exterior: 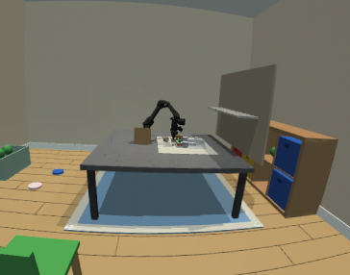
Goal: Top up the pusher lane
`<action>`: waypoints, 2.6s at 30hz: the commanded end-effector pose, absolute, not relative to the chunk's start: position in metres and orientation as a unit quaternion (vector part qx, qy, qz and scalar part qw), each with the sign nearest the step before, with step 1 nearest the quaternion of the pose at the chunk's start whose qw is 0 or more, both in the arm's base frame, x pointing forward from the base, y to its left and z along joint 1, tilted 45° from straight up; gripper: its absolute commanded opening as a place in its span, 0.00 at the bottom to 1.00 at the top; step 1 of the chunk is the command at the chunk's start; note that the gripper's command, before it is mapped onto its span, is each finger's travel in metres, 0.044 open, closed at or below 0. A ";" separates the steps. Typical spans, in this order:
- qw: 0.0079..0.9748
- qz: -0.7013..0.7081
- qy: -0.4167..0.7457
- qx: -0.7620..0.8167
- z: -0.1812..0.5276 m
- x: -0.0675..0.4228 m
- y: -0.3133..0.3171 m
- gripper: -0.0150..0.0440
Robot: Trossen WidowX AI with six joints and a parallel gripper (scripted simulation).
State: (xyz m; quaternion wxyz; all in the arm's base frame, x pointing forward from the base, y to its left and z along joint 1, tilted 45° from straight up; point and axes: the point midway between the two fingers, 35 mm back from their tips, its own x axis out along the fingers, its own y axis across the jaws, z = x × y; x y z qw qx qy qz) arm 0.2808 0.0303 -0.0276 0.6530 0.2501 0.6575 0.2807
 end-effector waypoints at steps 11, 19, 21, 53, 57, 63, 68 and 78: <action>0.653 0.280 0.657 0.253 -0.028 0.287 0.031 0.25; 0.653 0.280 0.657 0.253 -0.028 0.291 0.031 0.25; 0.653 0.280 0.657 0.253 -0.028 0.292 0.031 0.25; 0.653 0.280 0.657 0.253 -0.027 0.306 0.031 0.25; 0.653 0.280 0.657 0.253 -0.027 0.308 0.031 0.25; 0.653 0.280 0.657 0.253 -0.026 0.311 0.031 0.25; 0.653 0.280 0.657 0.253 -0.026 0.313 0.031 0.25; 0.653 0.280 0.656 0.253 -0.026 0.318 0.031 0.25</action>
